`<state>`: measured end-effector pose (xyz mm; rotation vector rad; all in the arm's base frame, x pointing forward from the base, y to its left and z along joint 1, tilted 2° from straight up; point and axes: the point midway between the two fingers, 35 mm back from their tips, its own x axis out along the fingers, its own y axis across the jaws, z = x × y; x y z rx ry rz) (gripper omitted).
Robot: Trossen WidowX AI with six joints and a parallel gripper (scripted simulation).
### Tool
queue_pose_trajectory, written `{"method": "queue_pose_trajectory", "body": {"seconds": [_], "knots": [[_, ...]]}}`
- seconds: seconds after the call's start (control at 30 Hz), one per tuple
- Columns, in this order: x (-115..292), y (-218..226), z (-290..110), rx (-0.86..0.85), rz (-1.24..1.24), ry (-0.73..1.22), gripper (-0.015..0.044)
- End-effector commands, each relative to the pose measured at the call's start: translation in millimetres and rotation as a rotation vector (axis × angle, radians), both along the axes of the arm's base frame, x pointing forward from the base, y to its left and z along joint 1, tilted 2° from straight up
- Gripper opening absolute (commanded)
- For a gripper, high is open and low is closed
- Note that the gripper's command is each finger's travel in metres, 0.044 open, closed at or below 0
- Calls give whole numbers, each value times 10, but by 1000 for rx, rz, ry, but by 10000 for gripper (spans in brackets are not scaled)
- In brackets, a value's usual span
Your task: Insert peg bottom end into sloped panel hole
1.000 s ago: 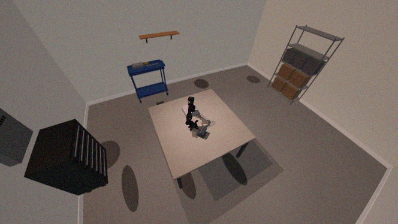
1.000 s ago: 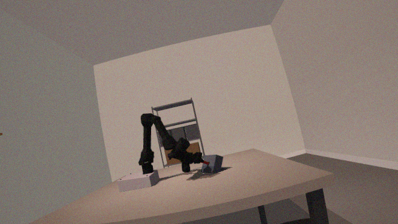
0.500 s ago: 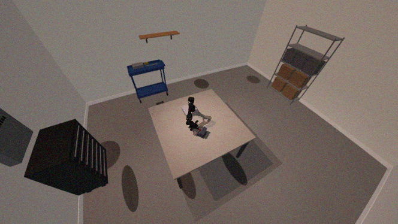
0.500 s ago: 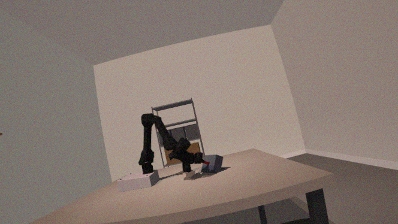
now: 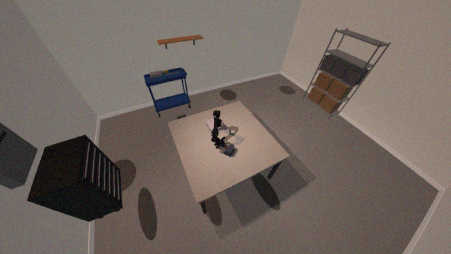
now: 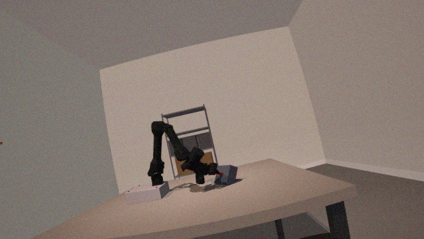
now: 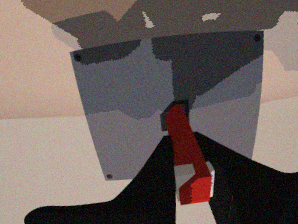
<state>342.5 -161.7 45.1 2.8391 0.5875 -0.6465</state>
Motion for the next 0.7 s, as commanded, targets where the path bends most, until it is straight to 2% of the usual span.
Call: {"method": "queue_pose_trajectory", "body": {"seconds": [0.0, 0.67], "knots": [[26, 22, -27, 5, 2, 3, 0], [104, 55, -75, 6, 2, 2, 0]]}}
